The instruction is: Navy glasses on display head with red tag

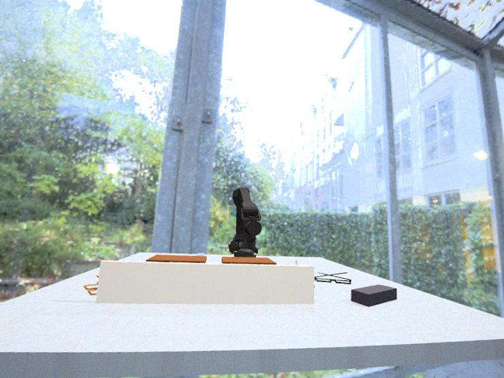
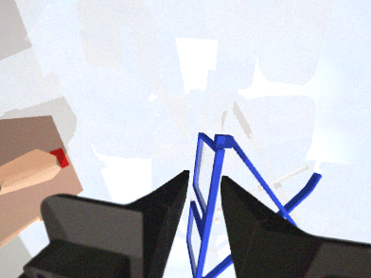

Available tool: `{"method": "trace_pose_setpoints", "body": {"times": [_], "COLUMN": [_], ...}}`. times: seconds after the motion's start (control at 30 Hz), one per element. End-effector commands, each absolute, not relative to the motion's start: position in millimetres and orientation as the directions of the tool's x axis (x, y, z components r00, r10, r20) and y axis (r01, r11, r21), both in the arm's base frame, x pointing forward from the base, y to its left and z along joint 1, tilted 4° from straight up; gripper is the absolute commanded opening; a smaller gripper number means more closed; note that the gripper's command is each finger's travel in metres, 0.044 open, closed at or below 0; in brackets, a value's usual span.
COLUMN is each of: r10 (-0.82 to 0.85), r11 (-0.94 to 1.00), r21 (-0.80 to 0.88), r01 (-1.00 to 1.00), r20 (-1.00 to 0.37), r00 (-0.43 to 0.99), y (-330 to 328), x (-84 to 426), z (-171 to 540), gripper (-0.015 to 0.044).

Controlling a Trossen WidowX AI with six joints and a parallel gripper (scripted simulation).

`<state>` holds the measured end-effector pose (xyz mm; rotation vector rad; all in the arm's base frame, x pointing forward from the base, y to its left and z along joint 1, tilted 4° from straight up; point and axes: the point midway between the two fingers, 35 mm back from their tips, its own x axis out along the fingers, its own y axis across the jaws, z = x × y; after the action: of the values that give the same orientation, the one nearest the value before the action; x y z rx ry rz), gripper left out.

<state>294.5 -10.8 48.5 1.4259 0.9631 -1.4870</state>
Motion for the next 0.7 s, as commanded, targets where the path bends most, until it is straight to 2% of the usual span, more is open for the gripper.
{"method": "trace_pose_setpoints", "body": {"times": [0.0,0.53,0.67], "r10": [-0.056,-0.056,-0.061], "r11": [-0.347,-0.347,-0.348], "r21": [0.010,0.010,0.015], "r01": [0.938,0.938,0.937], "r20": [-0.998,-0.998,-0.998], "r00": [-0.010,-0.010,-0.007], "y": [-10.5,-8.8,-10.2], "x": [292.6,287.7,290.4], "z": [40.6,39.4,40.5], "gripper": [0.0120,0.0120,0.0093]}}
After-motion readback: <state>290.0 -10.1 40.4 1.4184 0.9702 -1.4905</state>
